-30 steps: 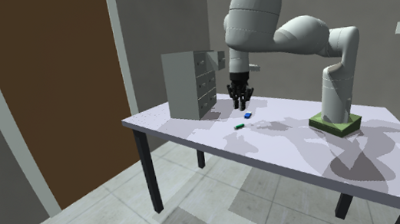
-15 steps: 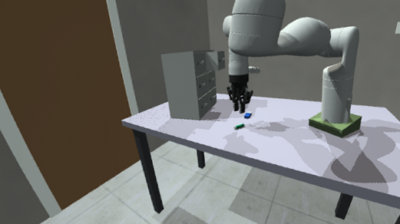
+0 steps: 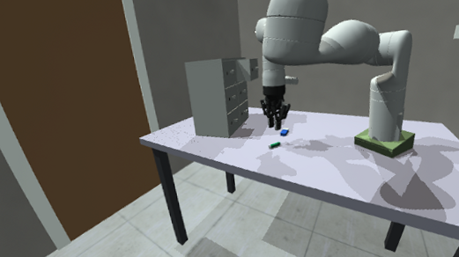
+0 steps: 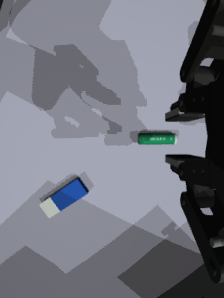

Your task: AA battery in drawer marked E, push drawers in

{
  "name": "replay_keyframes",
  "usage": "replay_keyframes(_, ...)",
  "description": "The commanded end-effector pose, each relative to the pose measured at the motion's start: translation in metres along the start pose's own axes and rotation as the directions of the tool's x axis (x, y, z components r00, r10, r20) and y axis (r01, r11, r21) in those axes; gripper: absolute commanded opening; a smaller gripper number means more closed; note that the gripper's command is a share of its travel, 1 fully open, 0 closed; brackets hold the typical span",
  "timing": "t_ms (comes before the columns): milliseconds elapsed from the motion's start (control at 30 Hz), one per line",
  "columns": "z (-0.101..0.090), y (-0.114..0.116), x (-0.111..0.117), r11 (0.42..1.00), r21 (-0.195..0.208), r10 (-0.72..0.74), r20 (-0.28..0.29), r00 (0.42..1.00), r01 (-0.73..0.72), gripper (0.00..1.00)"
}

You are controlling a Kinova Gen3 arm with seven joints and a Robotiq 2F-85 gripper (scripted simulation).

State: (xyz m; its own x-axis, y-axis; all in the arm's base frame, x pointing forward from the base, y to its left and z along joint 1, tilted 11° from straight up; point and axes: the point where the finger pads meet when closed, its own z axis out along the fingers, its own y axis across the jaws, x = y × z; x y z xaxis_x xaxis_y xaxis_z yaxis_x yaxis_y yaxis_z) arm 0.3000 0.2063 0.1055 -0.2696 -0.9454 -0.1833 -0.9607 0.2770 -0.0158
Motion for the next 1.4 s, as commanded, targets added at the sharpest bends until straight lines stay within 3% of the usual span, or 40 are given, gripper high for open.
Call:
replay_keyframes(0,0.000,0.000,0.000,1.000,0.001,0.000,0.001,1.000,0.000,0.29)
replay_keyframes(867,0.001,0.000,0.000,1.000,0.001,0.000,0.001,1.000,0.000,0.29)
replay_keyframes(1367,0.031,0.000,0.000,1.000,0.001,0.000,0.001,1.000,0.000,0.29)
